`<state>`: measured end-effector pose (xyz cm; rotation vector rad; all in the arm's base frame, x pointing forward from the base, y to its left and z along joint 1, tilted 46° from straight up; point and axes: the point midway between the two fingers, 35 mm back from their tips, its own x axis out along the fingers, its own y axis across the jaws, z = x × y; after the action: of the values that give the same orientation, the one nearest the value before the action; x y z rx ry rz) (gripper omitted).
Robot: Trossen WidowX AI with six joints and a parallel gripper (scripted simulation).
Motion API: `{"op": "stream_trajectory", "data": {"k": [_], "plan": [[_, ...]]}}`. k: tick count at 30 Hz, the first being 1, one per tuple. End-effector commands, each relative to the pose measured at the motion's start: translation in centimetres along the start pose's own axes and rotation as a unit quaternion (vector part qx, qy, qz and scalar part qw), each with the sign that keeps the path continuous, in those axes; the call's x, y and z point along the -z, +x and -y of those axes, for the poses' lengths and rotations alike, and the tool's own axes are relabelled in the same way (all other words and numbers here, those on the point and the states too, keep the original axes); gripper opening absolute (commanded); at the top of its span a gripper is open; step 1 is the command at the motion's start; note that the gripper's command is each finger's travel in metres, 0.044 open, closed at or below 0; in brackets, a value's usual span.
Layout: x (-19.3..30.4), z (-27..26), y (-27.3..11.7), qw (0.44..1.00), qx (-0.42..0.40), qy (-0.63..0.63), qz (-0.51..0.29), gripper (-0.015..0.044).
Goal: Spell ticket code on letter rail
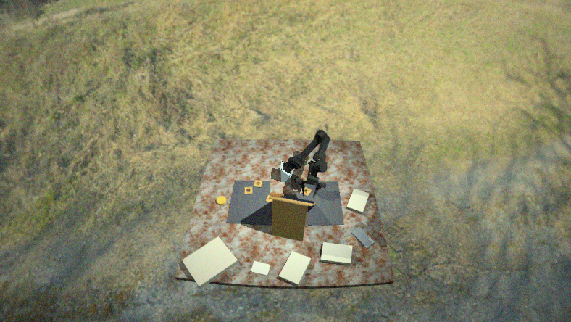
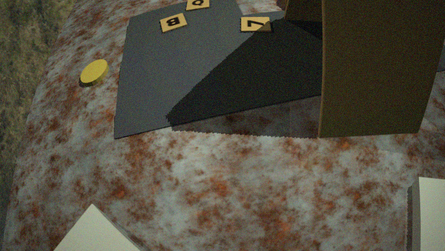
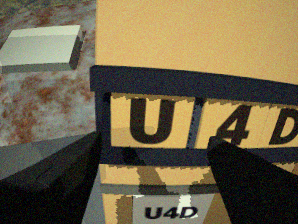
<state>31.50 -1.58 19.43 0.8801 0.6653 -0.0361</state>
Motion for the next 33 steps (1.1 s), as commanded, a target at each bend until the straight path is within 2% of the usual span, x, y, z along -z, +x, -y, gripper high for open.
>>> {"op": "stream_trajectory", "data": {"k": [1, 26, 33], "plan": [[0.0, 0.0, -0.3, 1.000, -0.001, -0.002, 0.000, 0.0295], [0.0, -0.2, -1.6, 1.000, -0.001, -0.002, 0.000, 0.0295], [0.0, -0.1, -1.5, 1.000, 0.001, 0.000, 0.000, 0.0111]]}}
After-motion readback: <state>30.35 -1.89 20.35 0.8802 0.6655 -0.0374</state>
